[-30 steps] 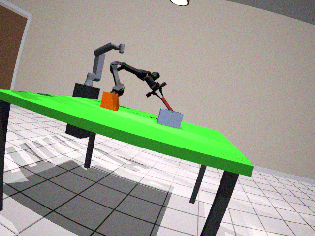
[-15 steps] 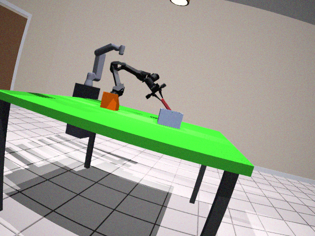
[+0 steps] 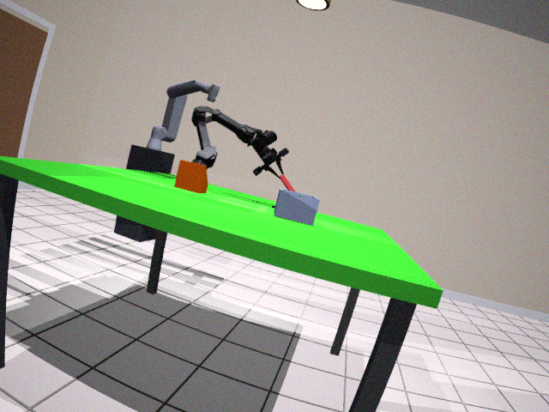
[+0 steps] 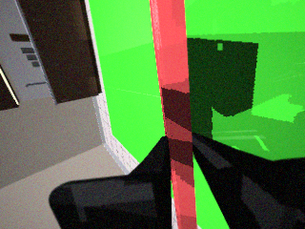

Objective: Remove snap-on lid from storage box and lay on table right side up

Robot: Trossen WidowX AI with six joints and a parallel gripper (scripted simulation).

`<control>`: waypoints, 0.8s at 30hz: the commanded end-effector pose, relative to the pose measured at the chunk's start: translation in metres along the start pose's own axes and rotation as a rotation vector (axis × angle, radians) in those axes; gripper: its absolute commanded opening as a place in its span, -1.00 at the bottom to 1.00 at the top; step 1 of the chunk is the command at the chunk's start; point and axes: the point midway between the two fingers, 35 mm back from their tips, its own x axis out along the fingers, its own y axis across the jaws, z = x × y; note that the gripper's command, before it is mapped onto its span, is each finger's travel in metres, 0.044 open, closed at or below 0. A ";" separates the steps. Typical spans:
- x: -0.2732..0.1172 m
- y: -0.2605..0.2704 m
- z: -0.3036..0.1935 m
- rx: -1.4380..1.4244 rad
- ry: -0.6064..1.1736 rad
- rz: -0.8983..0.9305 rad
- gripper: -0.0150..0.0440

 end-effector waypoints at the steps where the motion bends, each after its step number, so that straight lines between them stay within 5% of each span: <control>1: 0.003 -0.003 0.003 0.007 -0.009 0.006 -0.49; 24: 0.014 -0.017 0.003 0.008 -0.008 0.006 -0.49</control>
